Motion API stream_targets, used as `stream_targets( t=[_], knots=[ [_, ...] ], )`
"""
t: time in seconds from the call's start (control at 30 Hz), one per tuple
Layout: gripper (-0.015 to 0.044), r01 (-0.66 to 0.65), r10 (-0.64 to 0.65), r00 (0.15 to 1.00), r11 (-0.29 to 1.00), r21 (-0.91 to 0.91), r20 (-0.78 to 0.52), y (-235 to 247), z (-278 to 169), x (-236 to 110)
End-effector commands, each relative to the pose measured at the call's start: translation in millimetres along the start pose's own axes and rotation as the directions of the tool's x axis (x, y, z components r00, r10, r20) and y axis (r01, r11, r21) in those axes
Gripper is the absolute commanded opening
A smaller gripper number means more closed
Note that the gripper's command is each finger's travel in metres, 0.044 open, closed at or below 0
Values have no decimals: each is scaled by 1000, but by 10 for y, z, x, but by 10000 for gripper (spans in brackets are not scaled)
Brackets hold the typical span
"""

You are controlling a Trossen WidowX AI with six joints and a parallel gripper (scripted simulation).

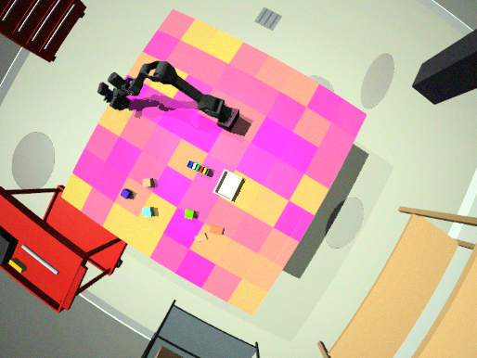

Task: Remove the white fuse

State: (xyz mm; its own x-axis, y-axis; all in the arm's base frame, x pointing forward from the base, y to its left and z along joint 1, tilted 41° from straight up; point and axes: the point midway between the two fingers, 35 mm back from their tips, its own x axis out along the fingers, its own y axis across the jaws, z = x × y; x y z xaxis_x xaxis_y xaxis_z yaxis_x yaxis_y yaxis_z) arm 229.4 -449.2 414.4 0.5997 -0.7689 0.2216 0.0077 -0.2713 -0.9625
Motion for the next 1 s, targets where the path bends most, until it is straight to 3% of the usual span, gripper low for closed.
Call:
stream_targets(
  t=[0.0, 0.2, 0.43, 0.8, 0.97],
  knots=[
    [73, -100, 92, 994, 983, 154, 61, 201, 496, 51],
    [73, -339, 294, 939, 872, 354, 178, 692, 1359, -12],
    [73, -592, 535, 800, 631, 501, 272, 1305, 2339, -382],
    [73, -764, 803, 521, 288, 577, 289, 1955, 3421, -1412],
    [73, -799, 904, 371, 193, 570, 213, 2216, 3814, -2177]
  ],
)
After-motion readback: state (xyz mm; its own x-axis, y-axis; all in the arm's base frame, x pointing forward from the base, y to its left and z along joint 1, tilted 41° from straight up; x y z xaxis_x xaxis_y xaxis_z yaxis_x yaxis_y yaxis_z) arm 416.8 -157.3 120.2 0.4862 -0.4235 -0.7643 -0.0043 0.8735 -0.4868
